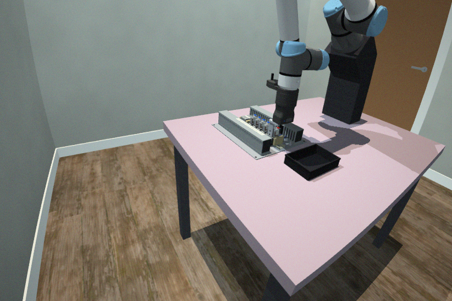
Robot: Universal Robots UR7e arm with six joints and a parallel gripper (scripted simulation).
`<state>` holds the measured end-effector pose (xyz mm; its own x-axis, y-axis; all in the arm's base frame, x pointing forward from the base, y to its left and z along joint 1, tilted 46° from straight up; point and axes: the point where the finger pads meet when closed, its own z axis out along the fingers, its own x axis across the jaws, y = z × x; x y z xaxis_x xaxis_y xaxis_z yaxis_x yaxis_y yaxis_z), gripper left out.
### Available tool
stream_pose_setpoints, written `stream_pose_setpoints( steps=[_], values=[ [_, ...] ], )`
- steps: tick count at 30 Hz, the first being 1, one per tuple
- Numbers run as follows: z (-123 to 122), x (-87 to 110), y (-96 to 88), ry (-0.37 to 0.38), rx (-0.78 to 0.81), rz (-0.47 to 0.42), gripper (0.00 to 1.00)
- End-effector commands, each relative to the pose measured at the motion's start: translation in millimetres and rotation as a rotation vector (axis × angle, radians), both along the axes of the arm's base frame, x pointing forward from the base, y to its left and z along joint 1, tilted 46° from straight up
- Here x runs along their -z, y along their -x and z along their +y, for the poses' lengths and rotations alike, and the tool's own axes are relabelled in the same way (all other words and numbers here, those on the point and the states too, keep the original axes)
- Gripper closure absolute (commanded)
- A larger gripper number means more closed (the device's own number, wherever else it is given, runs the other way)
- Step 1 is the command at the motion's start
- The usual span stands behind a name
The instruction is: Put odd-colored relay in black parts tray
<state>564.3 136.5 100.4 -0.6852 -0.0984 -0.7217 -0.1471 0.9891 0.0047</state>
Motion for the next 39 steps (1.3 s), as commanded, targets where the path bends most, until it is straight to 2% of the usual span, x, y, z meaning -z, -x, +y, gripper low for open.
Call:
stream_pose_setpoints(
  steps=[1, 33, 34, 39],
  values=[
    [0.1, -0.4, -0.2, 0.0, 0.0, -0.001, 0.02],
    [0.1, -0.4, -0.2, 0.0, 0.0, -0.001, 0.02],
    [0.1, -0.4, -0.2, 0.0, 0.0, -0.001, 1.0],
    [0.1, -0.4, -0.2, 0.0, 0.0, -0.001, 1.0]
  ],
)
